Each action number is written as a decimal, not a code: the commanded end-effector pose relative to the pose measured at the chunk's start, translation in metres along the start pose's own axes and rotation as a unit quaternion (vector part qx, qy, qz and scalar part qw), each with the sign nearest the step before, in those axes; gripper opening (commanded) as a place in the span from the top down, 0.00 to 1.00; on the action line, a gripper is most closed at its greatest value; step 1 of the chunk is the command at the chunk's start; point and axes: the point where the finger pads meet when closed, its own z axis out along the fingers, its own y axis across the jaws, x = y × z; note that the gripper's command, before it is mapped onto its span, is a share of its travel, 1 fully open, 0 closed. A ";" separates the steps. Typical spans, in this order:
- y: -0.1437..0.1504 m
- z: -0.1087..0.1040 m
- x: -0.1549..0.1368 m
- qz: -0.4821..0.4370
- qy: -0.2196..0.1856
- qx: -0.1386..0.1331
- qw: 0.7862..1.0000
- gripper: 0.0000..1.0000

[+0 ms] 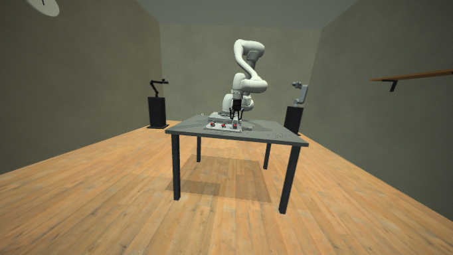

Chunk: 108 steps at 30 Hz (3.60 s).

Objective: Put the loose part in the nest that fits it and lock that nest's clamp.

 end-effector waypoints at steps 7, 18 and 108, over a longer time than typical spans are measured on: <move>0.000 0.004 0.000 0.000 0.000 0.000 1.000 0.65; 0.000 0.004 0.000 0.000 0.000 0.000 1.000 0.65; 0.000 -0.020 -0.017 0.000 0.000 0.000 1.000 0.90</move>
